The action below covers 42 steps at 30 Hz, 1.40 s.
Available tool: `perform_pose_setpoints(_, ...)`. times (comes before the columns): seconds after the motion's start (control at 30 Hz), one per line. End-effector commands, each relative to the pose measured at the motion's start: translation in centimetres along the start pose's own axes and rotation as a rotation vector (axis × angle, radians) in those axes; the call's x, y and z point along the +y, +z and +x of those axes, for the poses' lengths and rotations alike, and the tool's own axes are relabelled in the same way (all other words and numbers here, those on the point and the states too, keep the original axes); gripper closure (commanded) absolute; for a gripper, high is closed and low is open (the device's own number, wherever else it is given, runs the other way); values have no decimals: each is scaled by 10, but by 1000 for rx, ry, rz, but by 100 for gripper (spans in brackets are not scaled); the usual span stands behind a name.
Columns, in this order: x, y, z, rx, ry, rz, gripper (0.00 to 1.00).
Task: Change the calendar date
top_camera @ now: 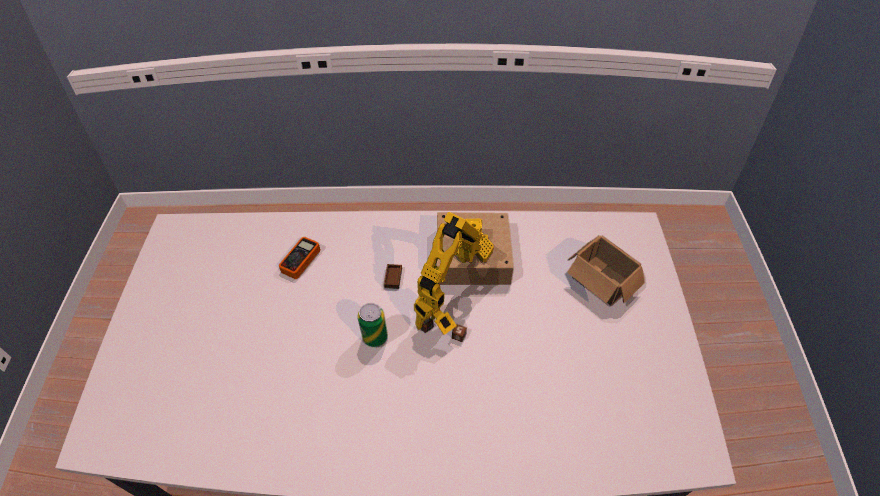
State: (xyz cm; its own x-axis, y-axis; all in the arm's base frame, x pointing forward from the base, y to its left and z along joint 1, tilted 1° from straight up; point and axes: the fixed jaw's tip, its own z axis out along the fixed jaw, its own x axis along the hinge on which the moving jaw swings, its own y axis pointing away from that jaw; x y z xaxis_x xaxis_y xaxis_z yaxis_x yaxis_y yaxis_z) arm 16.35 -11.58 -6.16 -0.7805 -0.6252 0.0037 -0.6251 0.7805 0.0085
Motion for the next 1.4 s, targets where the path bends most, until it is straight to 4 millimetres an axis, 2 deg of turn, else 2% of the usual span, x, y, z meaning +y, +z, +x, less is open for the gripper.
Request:
perform_pose_setpoints(0.0, -1, 1, 2, 1, 1, -8, 76)
perform_pose_setpoints(0.87, -4, 1, 2, 1, 1, -8, 81)
perform_pose_setpoints(1.37, -4, 1, 2, 1, 1, -9, 94)
